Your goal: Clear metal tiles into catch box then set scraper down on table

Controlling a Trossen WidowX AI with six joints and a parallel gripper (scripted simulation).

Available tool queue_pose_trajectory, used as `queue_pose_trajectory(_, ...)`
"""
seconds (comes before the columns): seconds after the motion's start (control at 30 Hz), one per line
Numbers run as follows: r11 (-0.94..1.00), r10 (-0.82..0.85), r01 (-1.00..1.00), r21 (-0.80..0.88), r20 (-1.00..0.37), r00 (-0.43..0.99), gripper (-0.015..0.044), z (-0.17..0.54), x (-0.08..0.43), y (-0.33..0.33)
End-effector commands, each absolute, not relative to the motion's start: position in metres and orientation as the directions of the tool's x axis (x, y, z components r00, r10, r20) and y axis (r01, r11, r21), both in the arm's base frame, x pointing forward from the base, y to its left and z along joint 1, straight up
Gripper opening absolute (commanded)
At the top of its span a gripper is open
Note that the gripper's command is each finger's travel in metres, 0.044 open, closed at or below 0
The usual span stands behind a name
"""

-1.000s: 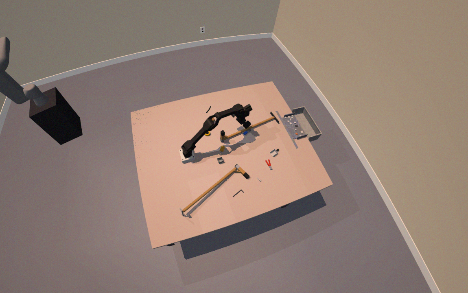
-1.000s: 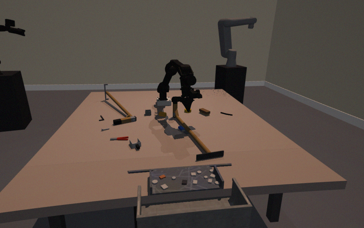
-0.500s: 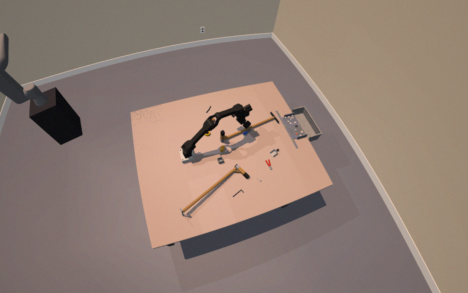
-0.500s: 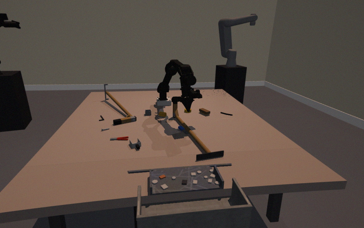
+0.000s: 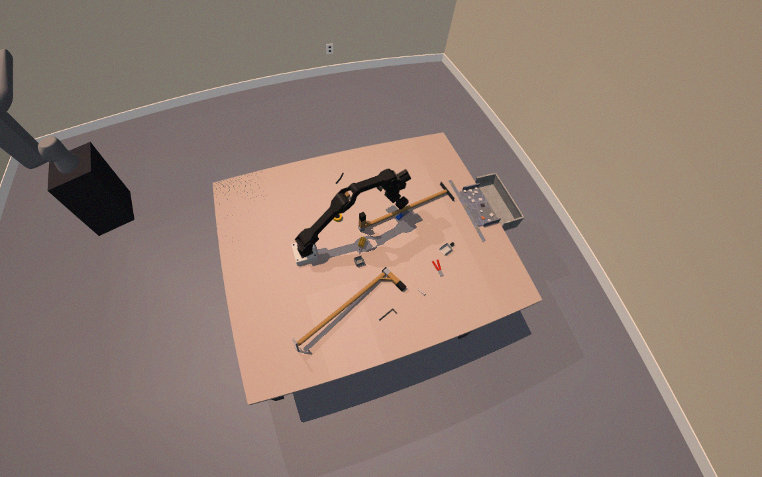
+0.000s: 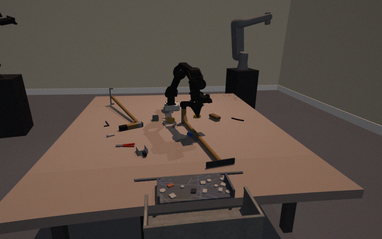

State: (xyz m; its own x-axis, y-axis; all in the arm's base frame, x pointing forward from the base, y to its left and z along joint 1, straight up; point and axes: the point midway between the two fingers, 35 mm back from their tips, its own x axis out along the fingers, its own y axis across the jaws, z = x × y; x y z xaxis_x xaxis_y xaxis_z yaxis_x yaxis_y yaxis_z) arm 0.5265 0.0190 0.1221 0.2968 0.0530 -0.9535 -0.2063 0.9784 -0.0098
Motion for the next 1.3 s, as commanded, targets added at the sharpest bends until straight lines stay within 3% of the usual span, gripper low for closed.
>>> queue_pose_trajectory(0.0, 0.978, 0.053, -0.206, -0.010, -0.953, 0.297, 0.0000, 0.122, 0.526, 0.019)
queue_pose_trajectory(0.93, 0.978, 0.053, -0.206, -0.010, -0.953, 0.297, 0.0000, 0.122, 0.526, 0.019)
queue_pose_trajectory(1.27, 0.979, 0.018, -0.197, -0.057, -0.932, 0.362, 0.0262, 0.153, 0.519, 0.026)
